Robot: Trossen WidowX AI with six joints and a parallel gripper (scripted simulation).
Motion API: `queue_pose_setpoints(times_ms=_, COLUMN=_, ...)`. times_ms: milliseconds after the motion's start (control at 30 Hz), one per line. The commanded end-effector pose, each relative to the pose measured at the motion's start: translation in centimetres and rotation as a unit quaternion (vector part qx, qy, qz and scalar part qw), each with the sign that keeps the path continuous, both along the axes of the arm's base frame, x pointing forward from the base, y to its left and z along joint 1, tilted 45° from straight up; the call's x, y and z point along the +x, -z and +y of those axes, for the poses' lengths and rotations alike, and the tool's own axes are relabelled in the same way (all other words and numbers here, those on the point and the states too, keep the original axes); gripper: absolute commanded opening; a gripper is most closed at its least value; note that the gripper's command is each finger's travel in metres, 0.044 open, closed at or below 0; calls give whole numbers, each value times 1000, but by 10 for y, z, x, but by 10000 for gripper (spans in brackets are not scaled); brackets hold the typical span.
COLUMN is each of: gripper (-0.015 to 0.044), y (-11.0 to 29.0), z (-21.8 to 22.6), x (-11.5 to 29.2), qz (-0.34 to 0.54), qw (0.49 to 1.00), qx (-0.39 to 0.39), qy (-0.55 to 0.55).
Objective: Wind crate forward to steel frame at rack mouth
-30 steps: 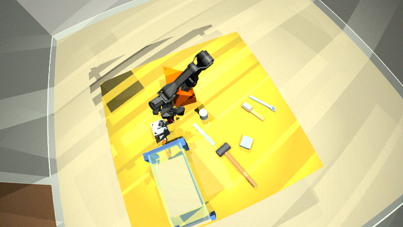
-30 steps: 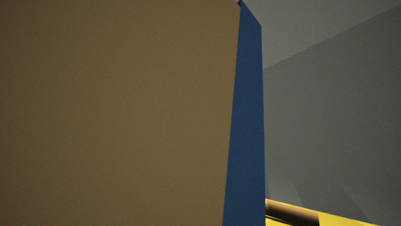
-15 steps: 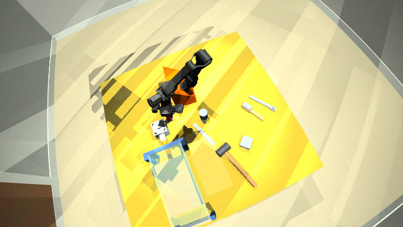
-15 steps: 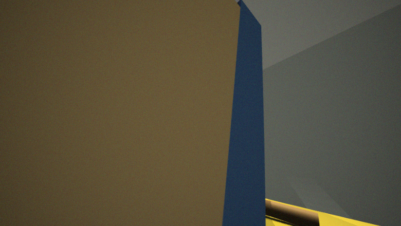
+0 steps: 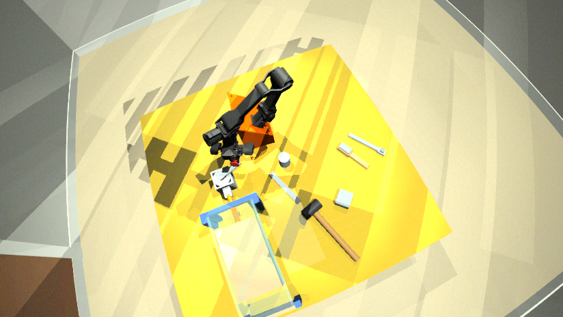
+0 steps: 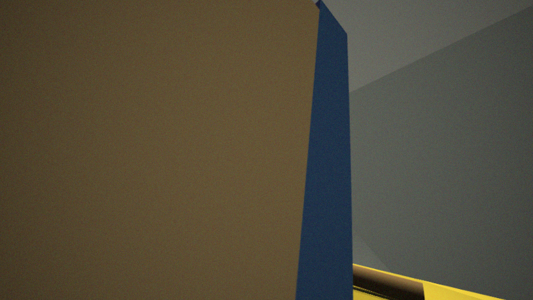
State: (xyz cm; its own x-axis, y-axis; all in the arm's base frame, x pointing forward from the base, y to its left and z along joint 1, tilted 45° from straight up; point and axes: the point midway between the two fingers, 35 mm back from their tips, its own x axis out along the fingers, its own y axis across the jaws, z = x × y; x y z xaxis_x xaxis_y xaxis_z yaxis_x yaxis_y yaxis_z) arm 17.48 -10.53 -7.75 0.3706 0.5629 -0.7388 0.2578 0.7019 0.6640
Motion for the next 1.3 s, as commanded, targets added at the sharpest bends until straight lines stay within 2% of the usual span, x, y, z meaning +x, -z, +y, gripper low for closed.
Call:
queue_pose_setpoints(times_ms=0, gripper=0, y=8, z=-5, x=-12, qz=19, qw=1000, qx=-6, qy=-1)
queue_pose_setpoints(times_ms=1267, gripper=0, y=30, z=-31, x=-40, qz=20, qw=1000, qx=-7, qy=-1)
